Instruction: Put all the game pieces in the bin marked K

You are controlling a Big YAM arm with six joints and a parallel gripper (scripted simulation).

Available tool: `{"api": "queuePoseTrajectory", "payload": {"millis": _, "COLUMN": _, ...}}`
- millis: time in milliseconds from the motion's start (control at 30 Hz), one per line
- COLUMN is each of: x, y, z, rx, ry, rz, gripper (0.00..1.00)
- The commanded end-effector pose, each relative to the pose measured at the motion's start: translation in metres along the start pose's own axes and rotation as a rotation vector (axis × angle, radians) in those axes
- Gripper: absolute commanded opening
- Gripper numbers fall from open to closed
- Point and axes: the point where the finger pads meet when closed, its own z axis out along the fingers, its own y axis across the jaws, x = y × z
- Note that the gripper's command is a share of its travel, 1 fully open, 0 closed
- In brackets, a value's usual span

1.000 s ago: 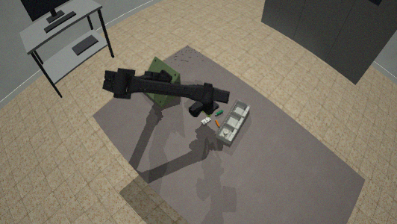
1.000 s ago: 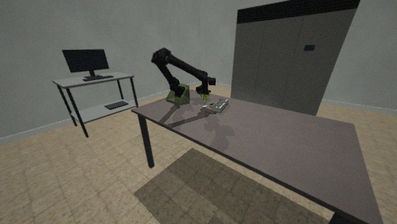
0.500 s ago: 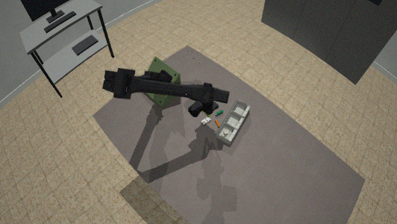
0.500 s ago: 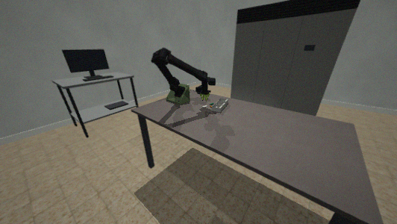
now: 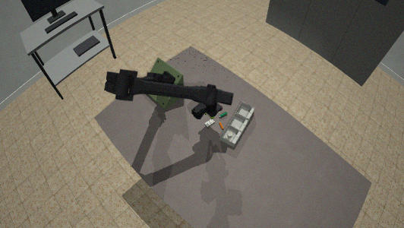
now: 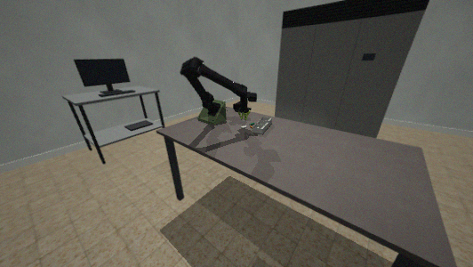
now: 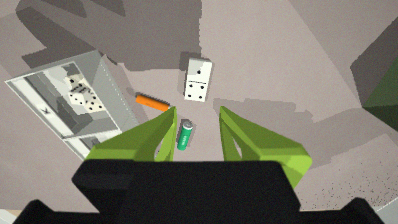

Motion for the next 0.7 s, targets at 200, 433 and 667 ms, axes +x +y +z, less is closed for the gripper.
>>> {"api": "queuePoseTrajectory", "payload": {"millis": 200, "x": -0.002, "y": 0.015, "z": -0.015, "rx": -0.035, "ry": 0.013, "rz": 0.029, "gripper": 0.39}}
{"api": "queuePoseTrajectory", "payload": {"millis": 433, "x": -0.002, "y": 0.023, "z": -0.018, "rx": -0.043, "ry": 0.018, "rz": 0.040, "gripper": 0.39}}
{"api": "queuePoseTrajectory", "payload": {"millis": 667, "x": -0.003, "y": 0.024, "z": -0.018, "rx": -0.041, "ry": 0.018, "rz": 0.042, "gripper": 0.39}}
